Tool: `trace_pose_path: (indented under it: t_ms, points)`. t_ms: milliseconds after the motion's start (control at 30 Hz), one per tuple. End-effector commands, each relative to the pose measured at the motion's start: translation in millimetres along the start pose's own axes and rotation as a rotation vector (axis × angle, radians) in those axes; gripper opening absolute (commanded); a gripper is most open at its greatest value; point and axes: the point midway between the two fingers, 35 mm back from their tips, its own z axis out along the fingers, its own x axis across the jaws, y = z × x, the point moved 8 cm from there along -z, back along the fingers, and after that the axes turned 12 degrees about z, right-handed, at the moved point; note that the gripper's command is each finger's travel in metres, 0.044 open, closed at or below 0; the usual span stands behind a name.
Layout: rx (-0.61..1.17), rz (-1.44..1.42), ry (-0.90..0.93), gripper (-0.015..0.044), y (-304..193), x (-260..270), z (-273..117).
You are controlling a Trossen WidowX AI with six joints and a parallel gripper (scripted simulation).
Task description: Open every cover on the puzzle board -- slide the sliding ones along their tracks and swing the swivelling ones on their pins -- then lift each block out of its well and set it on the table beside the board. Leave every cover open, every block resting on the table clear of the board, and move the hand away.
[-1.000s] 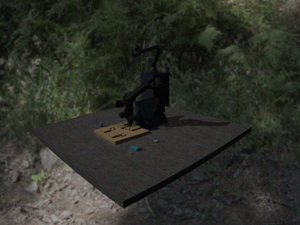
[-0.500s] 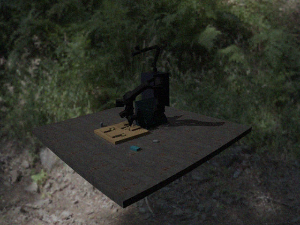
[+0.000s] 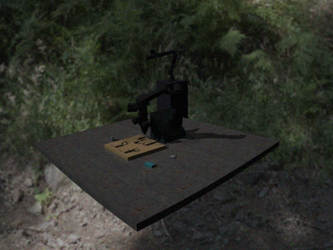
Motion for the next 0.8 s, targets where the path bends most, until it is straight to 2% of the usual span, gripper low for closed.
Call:
trace_pose_path:
  t_ms: [0, 767]
  points:
    - [-0.004, -0.013, -0.005, 0.0144, -1.4, 1.7, -15.3]
    - [-0.004, -0.014, -0.004, 0.0144, -1.7, 1.4, 20.8]
